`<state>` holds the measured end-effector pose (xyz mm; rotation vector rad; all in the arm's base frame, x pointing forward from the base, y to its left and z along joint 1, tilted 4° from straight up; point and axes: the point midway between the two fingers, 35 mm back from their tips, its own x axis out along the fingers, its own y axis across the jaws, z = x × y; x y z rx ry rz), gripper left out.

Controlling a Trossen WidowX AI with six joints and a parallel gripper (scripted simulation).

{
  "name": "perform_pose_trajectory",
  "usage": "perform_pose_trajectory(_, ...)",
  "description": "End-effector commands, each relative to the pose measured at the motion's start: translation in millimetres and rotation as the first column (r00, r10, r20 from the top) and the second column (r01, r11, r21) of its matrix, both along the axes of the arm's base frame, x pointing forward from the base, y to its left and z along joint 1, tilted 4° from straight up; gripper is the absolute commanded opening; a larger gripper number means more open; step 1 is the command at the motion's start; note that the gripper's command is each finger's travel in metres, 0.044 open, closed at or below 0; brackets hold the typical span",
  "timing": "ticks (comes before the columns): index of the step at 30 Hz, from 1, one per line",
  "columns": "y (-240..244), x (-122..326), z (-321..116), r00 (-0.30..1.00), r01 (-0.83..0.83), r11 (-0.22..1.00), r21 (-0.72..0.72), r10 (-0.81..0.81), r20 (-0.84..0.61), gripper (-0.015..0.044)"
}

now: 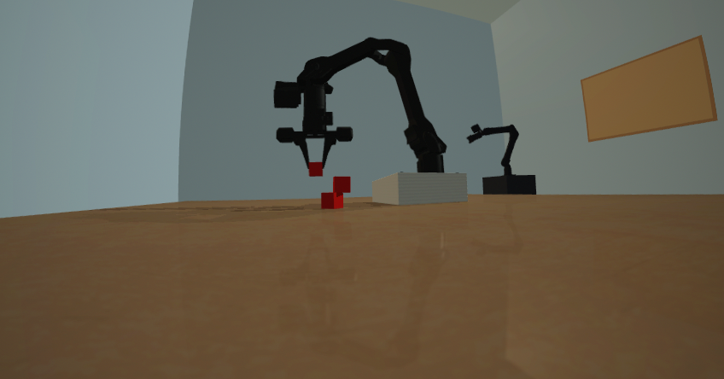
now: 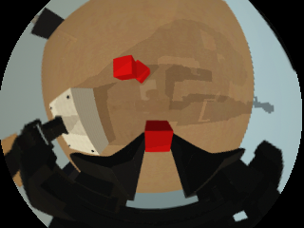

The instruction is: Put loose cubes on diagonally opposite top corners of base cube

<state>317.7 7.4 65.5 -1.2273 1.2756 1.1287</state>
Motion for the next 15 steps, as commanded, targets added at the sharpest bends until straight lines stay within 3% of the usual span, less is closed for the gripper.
perform_pose_trajectory(1,0,1,16,1.000,0.003,1.000,-0.003,-0.003,0.011,0.0105)
perform_pose_trajectory(10,2,-2,33,1.000,0.008,1.000,-0.003,-0.008,0.011,0.0105)
perform_pose_trajectory(15,11,-1,32,0.991,0.130,0.992,0.001,-0.130,0.020,0.0105)
